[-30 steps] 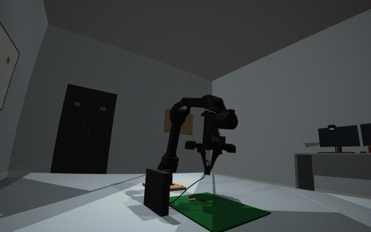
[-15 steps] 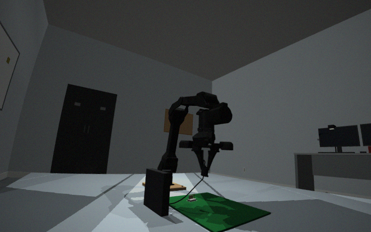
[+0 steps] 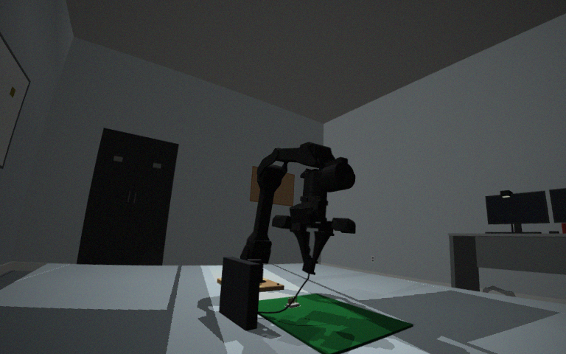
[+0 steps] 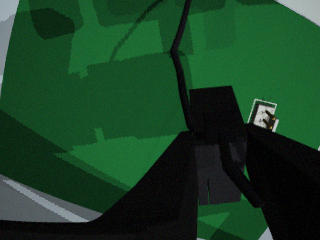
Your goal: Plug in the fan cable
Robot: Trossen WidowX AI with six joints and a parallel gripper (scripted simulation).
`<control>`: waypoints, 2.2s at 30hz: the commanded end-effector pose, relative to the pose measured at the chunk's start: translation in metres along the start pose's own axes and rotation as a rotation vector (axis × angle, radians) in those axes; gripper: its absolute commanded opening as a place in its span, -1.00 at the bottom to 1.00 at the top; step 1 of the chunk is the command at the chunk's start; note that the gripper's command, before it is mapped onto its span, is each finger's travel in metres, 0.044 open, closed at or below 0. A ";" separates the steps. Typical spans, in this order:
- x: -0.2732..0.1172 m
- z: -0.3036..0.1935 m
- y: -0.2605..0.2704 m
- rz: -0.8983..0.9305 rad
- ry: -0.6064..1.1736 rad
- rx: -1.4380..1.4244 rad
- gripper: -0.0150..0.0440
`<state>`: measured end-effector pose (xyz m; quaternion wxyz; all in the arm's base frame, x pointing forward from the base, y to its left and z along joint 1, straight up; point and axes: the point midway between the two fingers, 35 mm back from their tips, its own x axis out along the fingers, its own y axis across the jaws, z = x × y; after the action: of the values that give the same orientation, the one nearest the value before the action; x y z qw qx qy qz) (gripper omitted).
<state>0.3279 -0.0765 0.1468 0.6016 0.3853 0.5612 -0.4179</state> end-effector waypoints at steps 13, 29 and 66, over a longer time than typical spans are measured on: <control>0.022 0.000 0.000 -0.096 -0.213 -0.001 -0.49; 0.035 0.000 0.001 -0.148 -0.439 -0.002 -0.49; 0.037 -0.016 0.004 -0.112 -0.986 0.007 -0.49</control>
<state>0.3288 -0.0656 0.1080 0.7621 0.1242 0.2539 -0.5825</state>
